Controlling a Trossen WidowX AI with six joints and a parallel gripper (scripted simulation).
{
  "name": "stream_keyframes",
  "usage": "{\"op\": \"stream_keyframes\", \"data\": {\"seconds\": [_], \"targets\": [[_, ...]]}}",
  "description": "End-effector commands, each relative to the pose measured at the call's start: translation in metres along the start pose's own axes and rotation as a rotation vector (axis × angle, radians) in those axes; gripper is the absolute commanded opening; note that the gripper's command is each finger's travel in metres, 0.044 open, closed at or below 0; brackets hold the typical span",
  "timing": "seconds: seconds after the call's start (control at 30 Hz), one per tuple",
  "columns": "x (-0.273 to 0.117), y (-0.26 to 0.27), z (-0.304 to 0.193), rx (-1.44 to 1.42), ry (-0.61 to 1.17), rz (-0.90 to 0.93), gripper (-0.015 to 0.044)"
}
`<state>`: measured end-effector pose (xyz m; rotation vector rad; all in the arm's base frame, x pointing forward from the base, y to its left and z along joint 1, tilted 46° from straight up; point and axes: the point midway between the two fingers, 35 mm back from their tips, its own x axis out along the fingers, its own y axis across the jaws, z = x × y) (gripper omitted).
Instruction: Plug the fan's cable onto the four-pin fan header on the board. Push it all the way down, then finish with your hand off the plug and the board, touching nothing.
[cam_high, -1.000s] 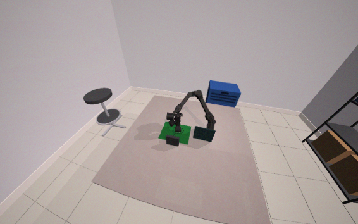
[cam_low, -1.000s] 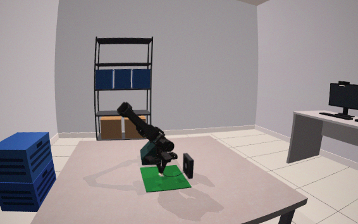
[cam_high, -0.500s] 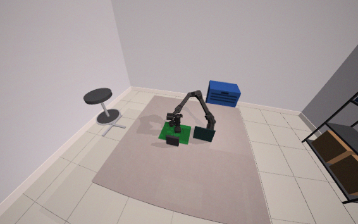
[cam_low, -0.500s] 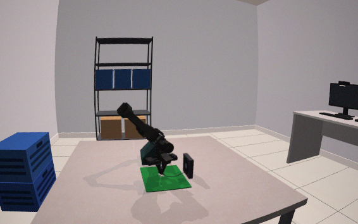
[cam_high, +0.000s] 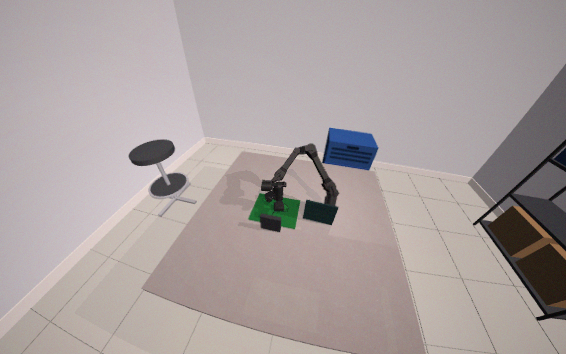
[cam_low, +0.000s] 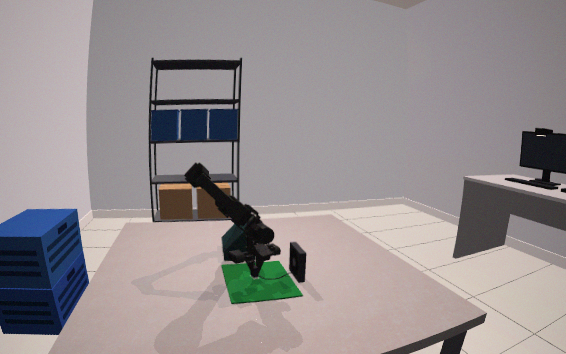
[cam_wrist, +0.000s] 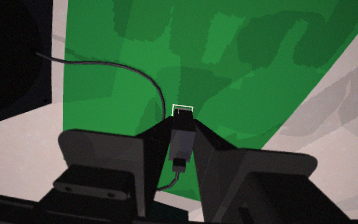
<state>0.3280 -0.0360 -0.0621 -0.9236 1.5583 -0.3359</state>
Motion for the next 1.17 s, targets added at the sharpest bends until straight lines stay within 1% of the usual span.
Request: {"op": "stream_keyframes", "data": {"seconds": [0.0, 0.27, 0.37, 0.5, 0.73, 1.13], "targets": [[0.0, 0.0, 0.0, 0.001, 0.0, 0.0, 0.0053], [0.0, 0.0, 0.0, 0.001, 0.0, 0.0, 0.026], [-0.003, 0.0, 0.0, 0.001, 0.0, 0.0, 0.026], [-0.052, 0.0, 0.001, -0.001, 0.002, 0.003, 0.026], [-0.055, 0.0, 0.002, -0.001, 0.002, 0.003, 0.026], [-0.058, -0.03, 0.098, 0.004, -0.003, 0.001, 0.026]]}}
